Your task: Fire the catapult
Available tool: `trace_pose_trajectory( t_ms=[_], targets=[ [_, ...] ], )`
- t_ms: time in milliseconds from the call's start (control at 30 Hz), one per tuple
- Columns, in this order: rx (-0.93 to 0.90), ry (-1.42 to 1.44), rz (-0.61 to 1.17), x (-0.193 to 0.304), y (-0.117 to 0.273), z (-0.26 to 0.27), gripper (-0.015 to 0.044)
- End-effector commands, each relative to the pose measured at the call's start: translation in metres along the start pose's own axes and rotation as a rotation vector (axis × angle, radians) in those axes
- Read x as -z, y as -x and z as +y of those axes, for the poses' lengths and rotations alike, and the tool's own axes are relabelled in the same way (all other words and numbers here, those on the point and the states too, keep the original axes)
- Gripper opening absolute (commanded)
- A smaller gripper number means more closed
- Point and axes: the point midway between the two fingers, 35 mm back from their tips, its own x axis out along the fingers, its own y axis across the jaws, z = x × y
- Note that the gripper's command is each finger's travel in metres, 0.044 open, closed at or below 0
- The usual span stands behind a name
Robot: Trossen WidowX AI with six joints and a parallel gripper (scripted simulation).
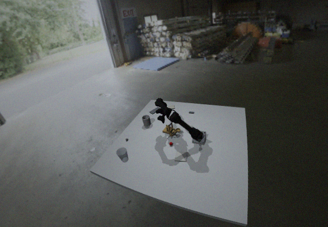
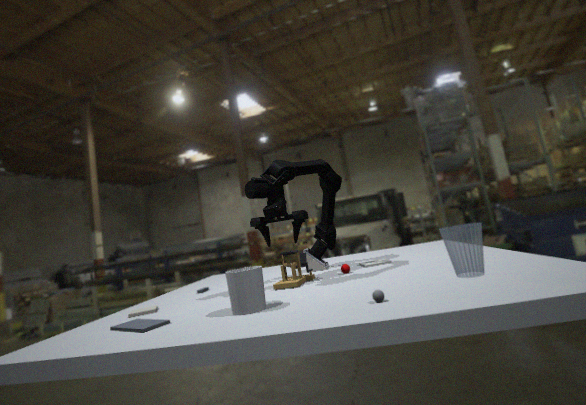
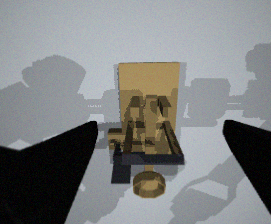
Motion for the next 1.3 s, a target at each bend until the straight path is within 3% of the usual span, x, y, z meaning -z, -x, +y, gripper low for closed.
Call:
trace_pose_trajectory(
  t_ms=[0,200,367,1267],
  targets=[
    [-0.007,-0.003,0.022,0.001,-0.009,0.002,0.044],
    [-0.012,-0.005,0.028,0.005,-0.004,0.001,0.044],
    [-0.013,-0.005,0.028,0.006,-0.047,0.002,0.044],
    [-0.014,-0.005,0.028,0.006,-0.085,0.003,0.044]
  ],
)
